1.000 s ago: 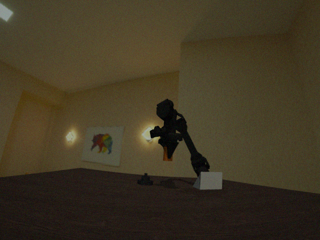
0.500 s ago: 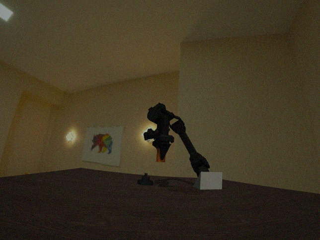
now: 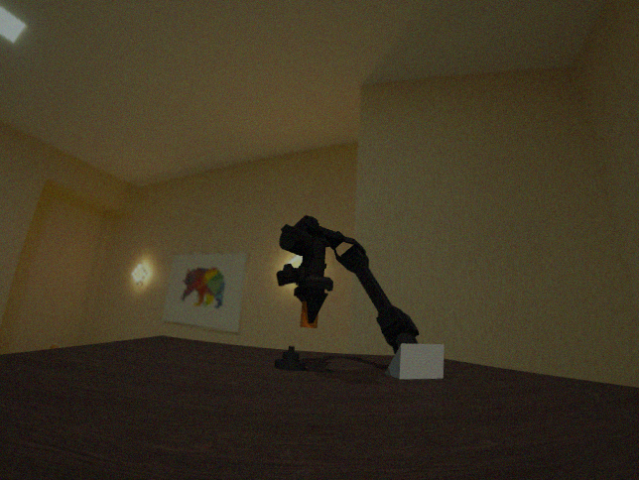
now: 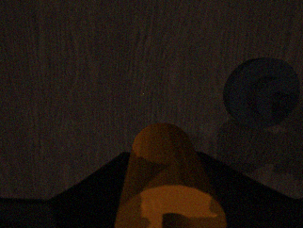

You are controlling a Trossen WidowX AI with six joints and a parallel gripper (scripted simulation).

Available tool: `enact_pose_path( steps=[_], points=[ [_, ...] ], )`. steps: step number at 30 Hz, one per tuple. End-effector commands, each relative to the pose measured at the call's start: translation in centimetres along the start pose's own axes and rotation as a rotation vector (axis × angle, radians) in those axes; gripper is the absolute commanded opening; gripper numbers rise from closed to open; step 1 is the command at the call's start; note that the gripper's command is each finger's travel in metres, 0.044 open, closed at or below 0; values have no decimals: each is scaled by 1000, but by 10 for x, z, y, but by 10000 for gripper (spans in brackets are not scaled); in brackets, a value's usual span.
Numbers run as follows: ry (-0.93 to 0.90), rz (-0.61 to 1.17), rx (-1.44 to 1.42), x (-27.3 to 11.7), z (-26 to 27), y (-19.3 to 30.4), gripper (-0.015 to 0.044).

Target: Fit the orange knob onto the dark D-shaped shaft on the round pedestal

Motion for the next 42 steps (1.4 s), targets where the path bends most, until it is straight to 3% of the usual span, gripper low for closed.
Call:
enact_pose_path(
  steps=[1,42],
  points=[
    [-6,-14,2,0,-14,-4,0],
    [31,-10,6,32,-119,-23,0]
  ],
)
Point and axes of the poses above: the point midway between the two fingers, 35 mm back from their tips, its own x axis out along the fingers, its own z axis across the jaws, y = z × x, the point moved 10 cm from there along -x, back along the fingers, and after that the axes turned 2 degrees about x, right-handed, at the moved point
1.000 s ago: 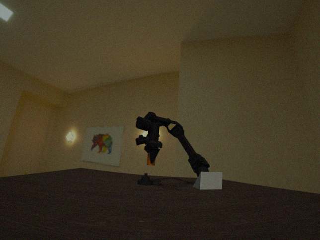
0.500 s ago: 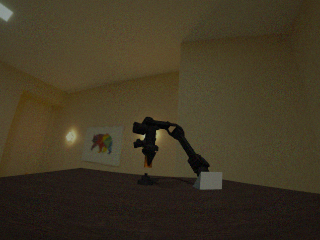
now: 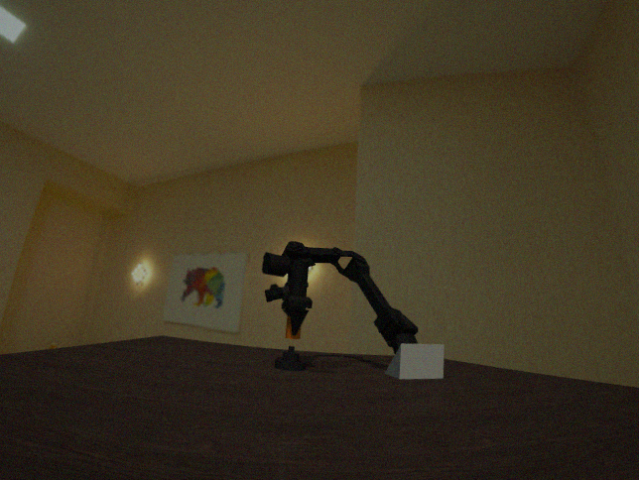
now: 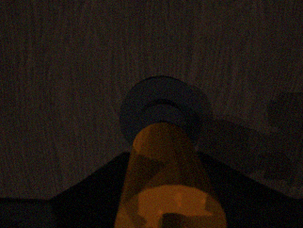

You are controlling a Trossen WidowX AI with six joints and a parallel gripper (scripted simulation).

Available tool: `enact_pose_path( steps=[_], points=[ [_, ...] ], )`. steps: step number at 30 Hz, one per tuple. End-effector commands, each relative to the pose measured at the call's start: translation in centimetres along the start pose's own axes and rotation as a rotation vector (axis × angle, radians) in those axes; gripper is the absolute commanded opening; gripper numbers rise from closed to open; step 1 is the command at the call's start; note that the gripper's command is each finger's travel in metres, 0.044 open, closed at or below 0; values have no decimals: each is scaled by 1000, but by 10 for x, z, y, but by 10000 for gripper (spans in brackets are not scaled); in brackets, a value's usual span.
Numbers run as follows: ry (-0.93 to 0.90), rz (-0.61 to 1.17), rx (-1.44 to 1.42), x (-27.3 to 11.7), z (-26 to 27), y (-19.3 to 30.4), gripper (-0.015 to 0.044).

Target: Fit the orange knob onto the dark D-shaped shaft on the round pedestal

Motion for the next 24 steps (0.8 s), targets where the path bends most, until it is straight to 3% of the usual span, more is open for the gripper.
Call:
enact_pose_path(
  steps=[1,9,24],
  points=[
    [0,-12,-1,3,-2,1,0],
    [1,-12,-1,22,-3,1,0],
    [1,-12,-1,16,-6,-1,0]
  ],
)
Point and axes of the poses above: the point midway between the two fingers, 35 mm back from their tips, its own x axis out along the fingers, its own z axis across the jaws, y = z × x, the point moved 10 cm from there along -x, back along the fingers, and after that the axes turned 2 degrees about x, right-handed, at the moved point
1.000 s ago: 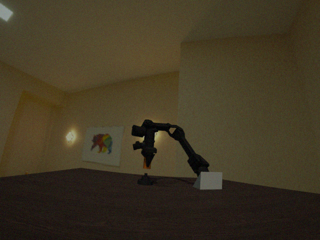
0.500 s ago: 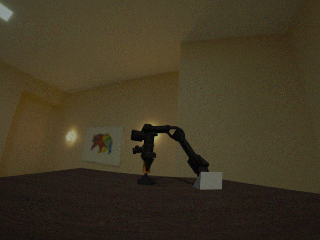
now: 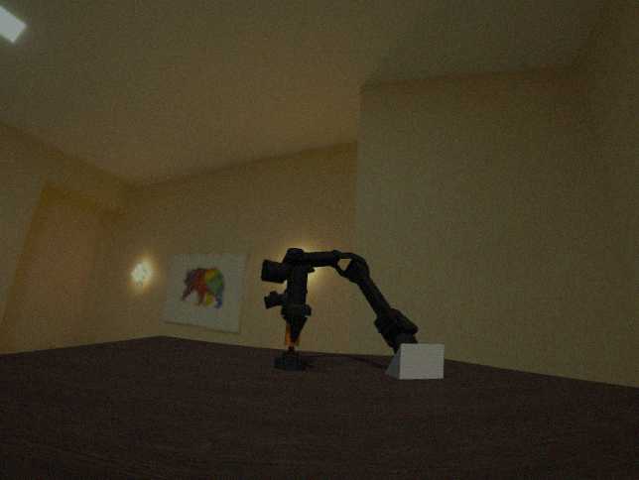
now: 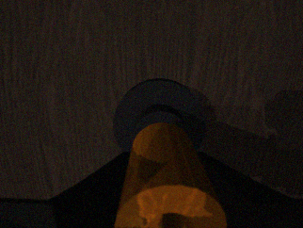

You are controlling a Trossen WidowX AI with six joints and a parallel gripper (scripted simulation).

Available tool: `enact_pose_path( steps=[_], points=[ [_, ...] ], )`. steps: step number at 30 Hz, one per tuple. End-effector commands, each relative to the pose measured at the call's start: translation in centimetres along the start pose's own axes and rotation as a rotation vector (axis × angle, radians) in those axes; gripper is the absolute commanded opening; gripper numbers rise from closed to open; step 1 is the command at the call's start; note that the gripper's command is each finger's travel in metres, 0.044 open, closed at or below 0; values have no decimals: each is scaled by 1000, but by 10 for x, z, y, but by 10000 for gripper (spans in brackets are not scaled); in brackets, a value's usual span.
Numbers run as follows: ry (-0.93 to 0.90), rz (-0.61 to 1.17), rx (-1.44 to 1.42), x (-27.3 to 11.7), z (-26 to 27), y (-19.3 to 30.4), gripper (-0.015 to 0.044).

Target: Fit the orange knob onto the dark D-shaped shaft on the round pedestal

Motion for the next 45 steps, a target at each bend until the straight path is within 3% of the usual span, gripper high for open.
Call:
enact_pose_path(
  steps=[1,18,25,45],
  points=[
    [2,-8,0,-1,-3,-1,0],
    [2,-8,-8,-2,-2,0,0],
    [2,-8,-209,-2,1,2,0],
    [2,-8,-209,-2,3,3,0]
  ],
)
Point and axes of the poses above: the point midway between the two fingers, 35 mm back from their tips, its own x axis out along the fingers, its own z axis across the jaws, y = z × x, the point moved 10 cm from there along -x, back along the fingers, and after that the axes turned 2 degrees about x, right-handed, at the moved point
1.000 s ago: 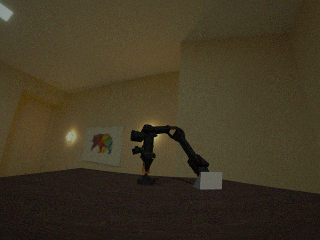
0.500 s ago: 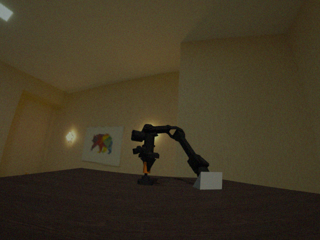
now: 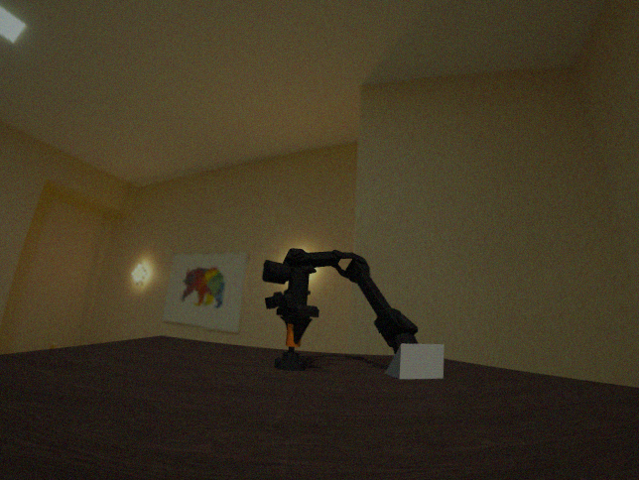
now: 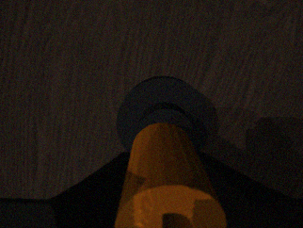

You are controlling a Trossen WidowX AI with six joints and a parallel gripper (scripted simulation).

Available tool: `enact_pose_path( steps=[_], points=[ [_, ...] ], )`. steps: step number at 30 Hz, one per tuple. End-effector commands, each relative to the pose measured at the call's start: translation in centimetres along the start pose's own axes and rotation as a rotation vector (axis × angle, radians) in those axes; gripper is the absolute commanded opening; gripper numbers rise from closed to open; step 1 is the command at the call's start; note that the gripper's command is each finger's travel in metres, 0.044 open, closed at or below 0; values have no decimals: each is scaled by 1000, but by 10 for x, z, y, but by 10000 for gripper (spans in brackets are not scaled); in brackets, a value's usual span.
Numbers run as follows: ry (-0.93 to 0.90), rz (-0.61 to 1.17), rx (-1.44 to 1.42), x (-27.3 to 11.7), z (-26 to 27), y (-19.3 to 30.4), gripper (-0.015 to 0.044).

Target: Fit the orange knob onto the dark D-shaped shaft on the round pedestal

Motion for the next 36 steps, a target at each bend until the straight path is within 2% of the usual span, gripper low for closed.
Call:
enact_pose_path(
  steps=[1,8,36],
  points=[
    [-1,-5,-9,-4,-1,-1,0],
    [-1,-5,-202,-3,-4,-3,0],
    [-1,-5,-209,2,-1,-1,0]
  ],
)
Point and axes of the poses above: the point midway between the two fingers, 35 mm back from their tips, its own x axis out along the fingers, its own z axis across the jaws, y = z × x, the point moved 10 cm from there along -x, back along the fingers, and after that the axes turned 2 degrees about x, right-handed, at the moved point
